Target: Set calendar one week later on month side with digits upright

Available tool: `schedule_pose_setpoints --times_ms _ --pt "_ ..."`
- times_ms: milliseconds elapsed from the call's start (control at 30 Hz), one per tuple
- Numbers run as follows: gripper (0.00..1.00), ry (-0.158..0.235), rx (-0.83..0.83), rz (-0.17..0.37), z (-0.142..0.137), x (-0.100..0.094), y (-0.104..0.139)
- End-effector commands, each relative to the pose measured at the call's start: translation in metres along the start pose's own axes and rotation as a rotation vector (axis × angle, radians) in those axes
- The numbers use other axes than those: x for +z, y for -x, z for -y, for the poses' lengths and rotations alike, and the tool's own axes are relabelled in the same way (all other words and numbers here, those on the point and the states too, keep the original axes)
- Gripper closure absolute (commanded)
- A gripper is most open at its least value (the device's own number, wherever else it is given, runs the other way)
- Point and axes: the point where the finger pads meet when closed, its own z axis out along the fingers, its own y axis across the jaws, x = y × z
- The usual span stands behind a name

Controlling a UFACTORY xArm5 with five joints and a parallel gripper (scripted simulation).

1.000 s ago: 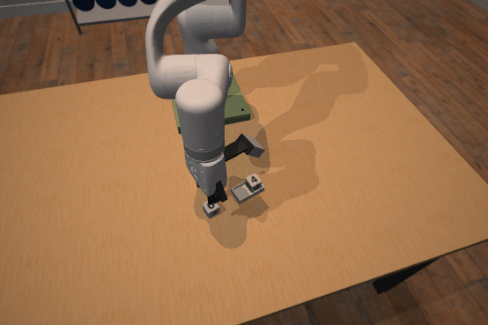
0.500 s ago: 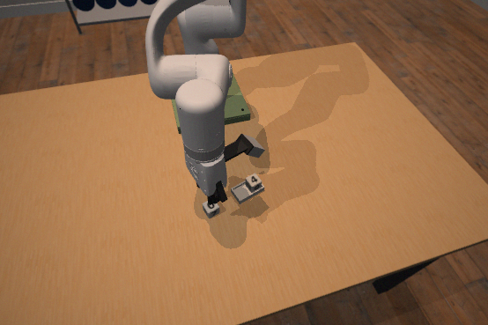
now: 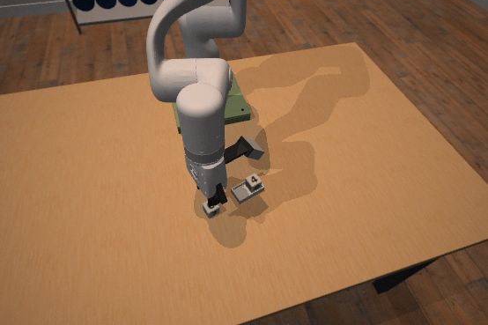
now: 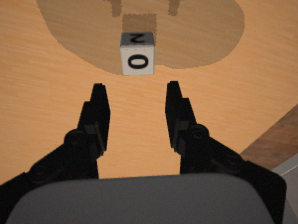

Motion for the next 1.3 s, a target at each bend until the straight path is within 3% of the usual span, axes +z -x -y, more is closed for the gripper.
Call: schedule_pose_setpoints --times_ms 0,633,1267 --pt "0.51 0.003 0.0 0.002 -0.001 0.004 0.001" --pt "0.51 0.003 0.0 0.002 -0.001 0.03 0.001" --pt "0.51 0.003 0.0 0.002 -0.001 0.042 0.001"
